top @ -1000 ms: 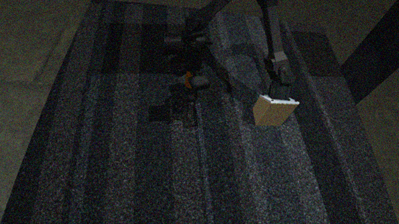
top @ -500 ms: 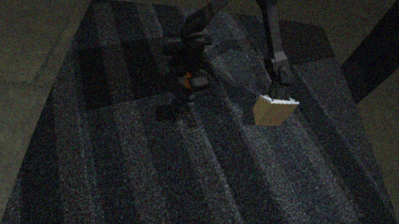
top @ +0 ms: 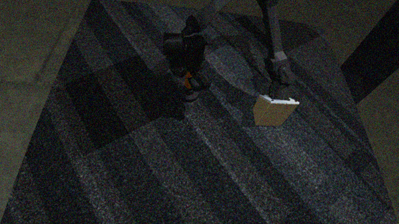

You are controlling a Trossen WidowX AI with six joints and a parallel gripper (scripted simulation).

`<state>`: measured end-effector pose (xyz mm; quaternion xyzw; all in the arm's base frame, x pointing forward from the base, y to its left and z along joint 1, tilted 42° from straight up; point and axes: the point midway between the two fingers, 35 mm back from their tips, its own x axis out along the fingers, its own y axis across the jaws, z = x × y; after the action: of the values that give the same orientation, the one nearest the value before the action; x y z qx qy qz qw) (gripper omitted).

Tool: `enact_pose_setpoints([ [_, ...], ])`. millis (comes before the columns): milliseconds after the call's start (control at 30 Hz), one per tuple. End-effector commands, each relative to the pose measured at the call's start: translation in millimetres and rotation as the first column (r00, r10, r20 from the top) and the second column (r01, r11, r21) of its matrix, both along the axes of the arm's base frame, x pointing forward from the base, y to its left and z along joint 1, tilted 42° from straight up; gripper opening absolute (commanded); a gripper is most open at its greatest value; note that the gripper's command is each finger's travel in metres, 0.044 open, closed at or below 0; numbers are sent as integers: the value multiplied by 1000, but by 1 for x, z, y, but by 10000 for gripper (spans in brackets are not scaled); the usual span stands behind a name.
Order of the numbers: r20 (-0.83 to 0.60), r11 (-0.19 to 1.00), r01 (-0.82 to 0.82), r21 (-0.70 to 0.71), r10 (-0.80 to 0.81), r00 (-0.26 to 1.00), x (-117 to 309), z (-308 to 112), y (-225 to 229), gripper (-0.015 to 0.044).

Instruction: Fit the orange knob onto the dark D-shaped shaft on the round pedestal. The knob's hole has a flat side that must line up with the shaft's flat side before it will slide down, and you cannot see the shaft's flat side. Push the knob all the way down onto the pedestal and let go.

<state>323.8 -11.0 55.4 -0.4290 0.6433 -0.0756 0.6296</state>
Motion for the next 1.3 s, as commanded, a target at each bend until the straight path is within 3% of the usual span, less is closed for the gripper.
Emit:
enact_pose_setpoints([
  [0,-5,1000,-4,-4,4,1000,-1,-1,-1,0],
  [433,-11,1000,-11,-5,11,1000,-1,3,3,0],
  [667,-138,987,-156,-26,151,979,2,2,2,0],
  [1267,-143,986,-162,-26,156,977,4,3,3,0],
])
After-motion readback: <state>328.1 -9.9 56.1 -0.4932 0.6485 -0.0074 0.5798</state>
